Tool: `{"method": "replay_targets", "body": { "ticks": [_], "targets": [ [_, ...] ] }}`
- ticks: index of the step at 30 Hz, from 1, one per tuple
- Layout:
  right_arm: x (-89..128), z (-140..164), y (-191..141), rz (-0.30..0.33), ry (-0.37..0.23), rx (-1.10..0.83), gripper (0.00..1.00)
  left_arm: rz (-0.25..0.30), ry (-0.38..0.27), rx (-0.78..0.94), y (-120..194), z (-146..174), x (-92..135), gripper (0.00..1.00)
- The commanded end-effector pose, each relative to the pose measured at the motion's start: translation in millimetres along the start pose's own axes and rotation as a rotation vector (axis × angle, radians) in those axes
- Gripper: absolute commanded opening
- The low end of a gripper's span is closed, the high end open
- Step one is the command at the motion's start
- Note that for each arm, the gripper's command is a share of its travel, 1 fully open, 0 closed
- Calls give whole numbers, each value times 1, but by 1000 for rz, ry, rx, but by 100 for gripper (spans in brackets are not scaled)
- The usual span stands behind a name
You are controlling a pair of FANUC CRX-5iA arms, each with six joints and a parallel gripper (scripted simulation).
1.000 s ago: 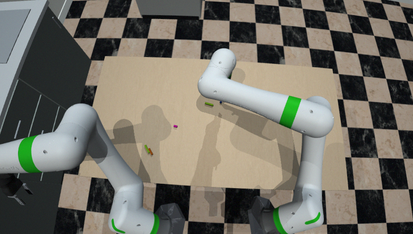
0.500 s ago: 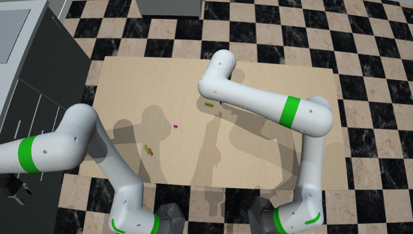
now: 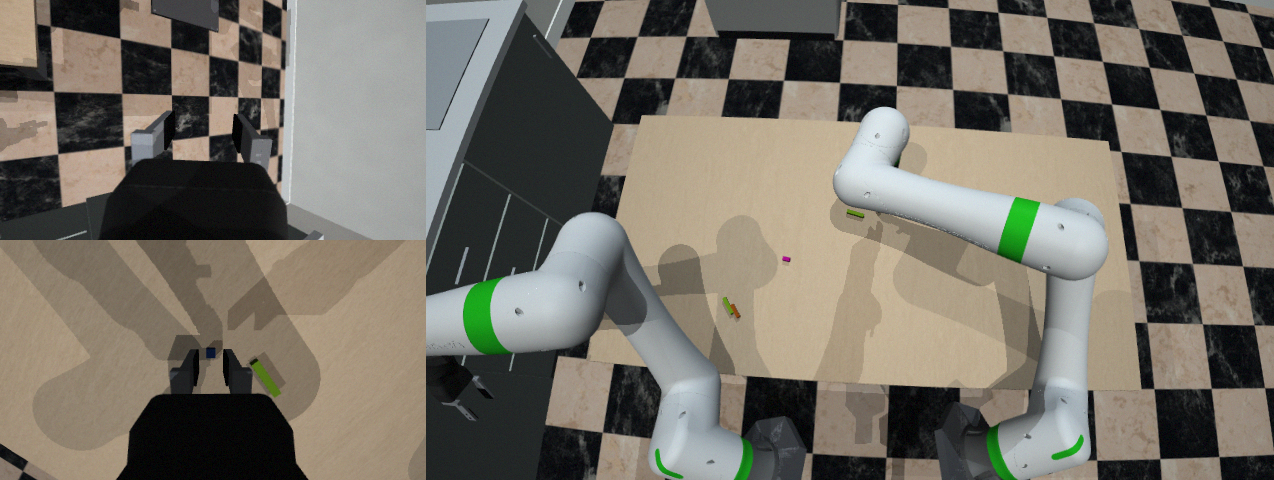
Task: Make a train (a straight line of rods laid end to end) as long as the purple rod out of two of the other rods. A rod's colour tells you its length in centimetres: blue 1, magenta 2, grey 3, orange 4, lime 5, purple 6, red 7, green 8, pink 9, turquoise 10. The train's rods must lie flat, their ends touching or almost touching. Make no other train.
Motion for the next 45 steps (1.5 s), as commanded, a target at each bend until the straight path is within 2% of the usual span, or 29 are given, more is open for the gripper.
{"method": "replay_targets", "body": {
  "ticks": [1,20,45],
  "targets": [
    [-4,-1,0,0,-2,0,54,0,-1,0,0,0,1,100],
    [-22,-1,0,0,-2,0,54,0,-1,0,0,0,1,100],
    [-23,-1,0,0,-2,0,54,0,-1,0,0,0,1,100]
  ]
}}
Point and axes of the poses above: on each arm, the point where the finger pads meet when closed, its own x axis back along the fingers, its own y axis across the jaws, z = x × y, the point moved 9 cm from there along x, back along the fingers
